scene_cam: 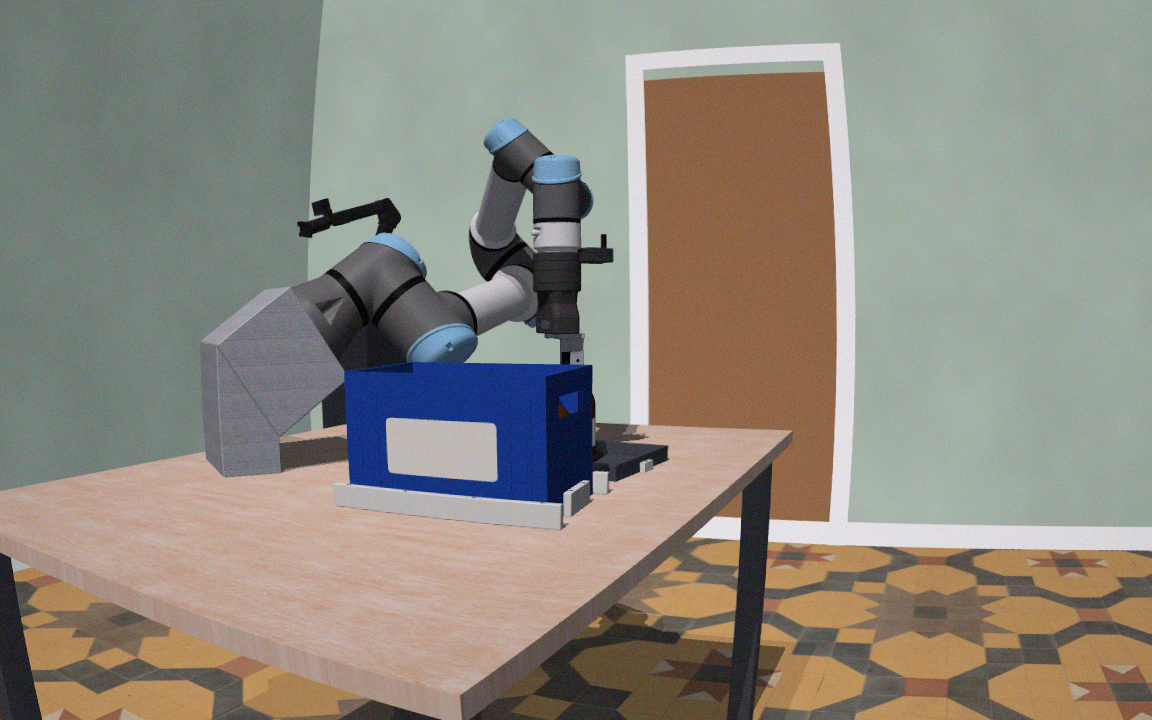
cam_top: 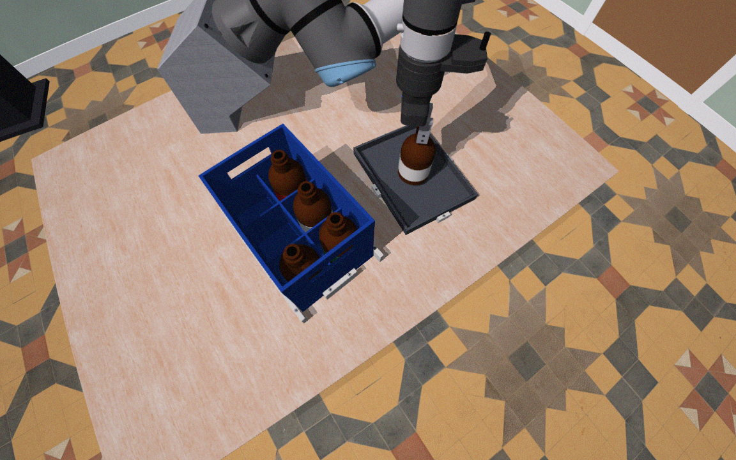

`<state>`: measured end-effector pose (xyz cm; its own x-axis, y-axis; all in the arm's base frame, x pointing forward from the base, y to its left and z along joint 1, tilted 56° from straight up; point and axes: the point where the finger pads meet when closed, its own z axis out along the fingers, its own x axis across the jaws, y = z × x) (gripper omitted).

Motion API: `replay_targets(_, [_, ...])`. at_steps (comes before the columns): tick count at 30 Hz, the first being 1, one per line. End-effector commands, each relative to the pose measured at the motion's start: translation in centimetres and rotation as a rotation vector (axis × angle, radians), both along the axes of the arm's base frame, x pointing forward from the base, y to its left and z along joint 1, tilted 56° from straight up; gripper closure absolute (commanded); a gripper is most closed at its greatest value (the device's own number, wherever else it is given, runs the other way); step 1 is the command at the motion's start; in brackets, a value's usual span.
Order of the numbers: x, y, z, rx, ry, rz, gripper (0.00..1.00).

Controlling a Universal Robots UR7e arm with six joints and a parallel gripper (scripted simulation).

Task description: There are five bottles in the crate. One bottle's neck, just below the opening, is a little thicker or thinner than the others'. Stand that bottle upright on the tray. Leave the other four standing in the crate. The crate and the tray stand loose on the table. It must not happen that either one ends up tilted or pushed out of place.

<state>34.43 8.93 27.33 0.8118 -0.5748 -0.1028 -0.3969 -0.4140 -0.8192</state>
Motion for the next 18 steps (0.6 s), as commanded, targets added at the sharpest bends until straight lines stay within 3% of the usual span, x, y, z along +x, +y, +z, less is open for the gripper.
replay_targets(1, [0.08,0.09,-0.08,0.000,0.000,0.000,1.00])
replay_targets(18, [0.19,0.27,-0.21,0.000,0.000,0.000,1.00])
